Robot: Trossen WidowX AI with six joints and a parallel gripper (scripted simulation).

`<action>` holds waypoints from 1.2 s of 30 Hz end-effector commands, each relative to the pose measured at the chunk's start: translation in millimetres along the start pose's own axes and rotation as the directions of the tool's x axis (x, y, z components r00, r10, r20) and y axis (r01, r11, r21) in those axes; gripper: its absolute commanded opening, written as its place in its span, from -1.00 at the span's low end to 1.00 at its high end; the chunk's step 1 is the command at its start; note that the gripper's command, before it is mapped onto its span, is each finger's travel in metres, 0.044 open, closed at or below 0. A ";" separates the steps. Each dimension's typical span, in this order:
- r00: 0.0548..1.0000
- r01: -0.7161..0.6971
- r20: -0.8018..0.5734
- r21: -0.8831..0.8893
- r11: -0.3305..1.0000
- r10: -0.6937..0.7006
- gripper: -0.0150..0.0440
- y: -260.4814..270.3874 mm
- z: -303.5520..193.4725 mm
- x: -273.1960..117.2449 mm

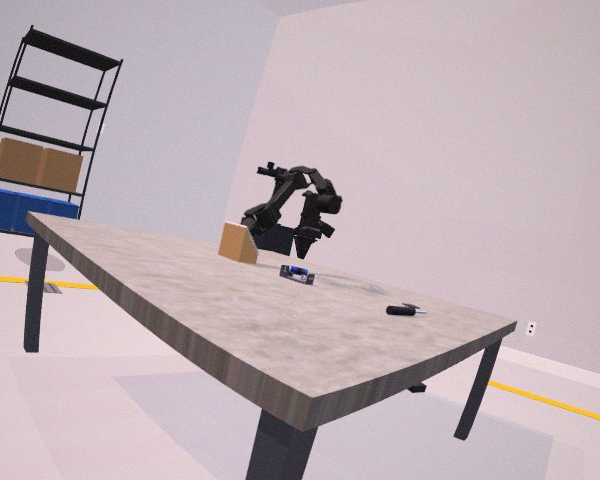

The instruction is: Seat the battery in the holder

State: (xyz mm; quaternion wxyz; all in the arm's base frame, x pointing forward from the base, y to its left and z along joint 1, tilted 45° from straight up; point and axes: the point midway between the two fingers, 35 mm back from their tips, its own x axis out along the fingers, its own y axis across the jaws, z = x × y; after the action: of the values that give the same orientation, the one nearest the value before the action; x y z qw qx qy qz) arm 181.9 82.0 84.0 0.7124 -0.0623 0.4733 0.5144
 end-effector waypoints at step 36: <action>0.999 -0.052 0.011 0.001 0.999 0.052 0.32 10.5 0.2 49.4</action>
State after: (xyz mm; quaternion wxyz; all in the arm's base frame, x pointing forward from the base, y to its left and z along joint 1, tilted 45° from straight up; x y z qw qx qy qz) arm 176.4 116.7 55.0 0.7020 -0.0514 0.4705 0.5321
